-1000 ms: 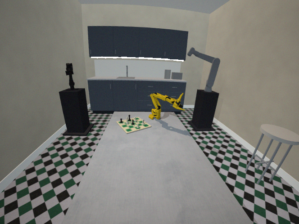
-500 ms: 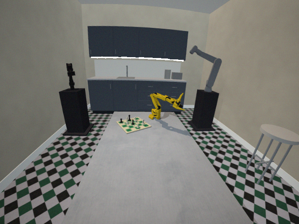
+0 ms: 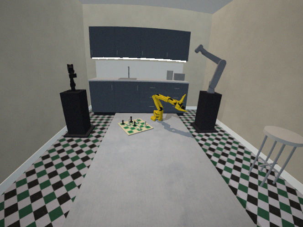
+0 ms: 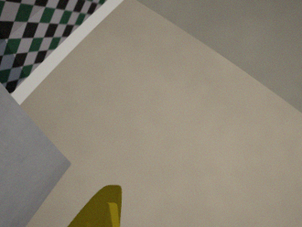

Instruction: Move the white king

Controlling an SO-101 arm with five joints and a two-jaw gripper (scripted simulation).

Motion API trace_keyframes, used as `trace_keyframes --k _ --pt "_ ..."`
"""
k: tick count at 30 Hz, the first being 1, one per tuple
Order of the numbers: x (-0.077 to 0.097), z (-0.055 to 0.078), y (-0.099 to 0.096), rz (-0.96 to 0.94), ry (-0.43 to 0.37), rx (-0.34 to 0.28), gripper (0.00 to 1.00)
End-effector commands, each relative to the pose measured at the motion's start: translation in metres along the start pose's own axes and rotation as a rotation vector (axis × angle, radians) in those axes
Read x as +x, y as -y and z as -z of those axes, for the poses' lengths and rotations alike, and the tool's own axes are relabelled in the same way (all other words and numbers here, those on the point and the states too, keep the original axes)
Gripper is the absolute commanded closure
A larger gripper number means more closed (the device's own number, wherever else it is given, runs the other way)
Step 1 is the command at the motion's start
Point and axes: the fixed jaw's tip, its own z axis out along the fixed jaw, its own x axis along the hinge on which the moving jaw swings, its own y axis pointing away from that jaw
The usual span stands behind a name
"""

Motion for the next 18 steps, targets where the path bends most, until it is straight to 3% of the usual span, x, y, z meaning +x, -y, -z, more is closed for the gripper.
trace_keyframes --k 1,11,18 --pt "0.000 0.001 0.001 -0.001 -0.001 0.003 0.00" --pt "0.006 0.001 0.002 -0.022 -0.021 0.009 0.00" --pt "0.024 0.003 -0.005 -0.116 -0.088 -0.009 0.01"
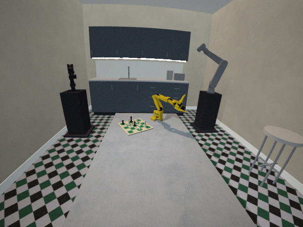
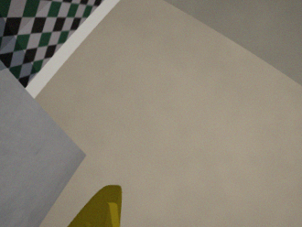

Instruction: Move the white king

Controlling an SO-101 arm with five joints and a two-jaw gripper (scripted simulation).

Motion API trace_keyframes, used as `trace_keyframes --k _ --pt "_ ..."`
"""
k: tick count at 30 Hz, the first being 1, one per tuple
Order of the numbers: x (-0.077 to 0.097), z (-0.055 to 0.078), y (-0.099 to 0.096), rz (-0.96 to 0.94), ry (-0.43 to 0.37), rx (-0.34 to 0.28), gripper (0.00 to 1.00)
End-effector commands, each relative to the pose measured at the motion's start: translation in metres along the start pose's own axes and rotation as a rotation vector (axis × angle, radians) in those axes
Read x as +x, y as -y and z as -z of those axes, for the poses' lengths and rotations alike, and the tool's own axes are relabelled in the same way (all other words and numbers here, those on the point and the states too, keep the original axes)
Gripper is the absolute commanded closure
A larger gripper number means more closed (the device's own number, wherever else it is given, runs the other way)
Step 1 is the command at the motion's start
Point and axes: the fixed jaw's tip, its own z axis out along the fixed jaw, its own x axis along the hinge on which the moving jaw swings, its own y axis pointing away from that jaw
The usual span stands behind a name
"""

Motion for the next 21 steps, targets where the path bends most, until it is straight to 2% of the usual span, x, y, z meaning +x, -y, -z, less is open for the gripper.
trace_keyframes --k 1,4,10,15,16,17,19,21 --pt "0.012 0.002 0.002 -0.053 -0.046 0.012 0.01" --pt "0.021 0.003 -0.002 -0.098 -0.076 0.000 0.02" --pt "0.053 0.008 -0.021 -0.285 -0.205 -0.041 0.04" --pt "0.088 0.020 -0.042 -0.493 -0.360 -0.064 0.06" --pt "0.088 0.020 -0.042 -0.493 -0.360 -0.064 0.06" --pt "0.096 0.024 -0.047 -0.540 -0.396 -0.065 0.07" --pt "0.096 0.024 -0.047 -0.540 -0.396 -0.065 0.07" --pt "0.111 0.032 -0.057 -0.635 -0.473 -0.065 0.08"
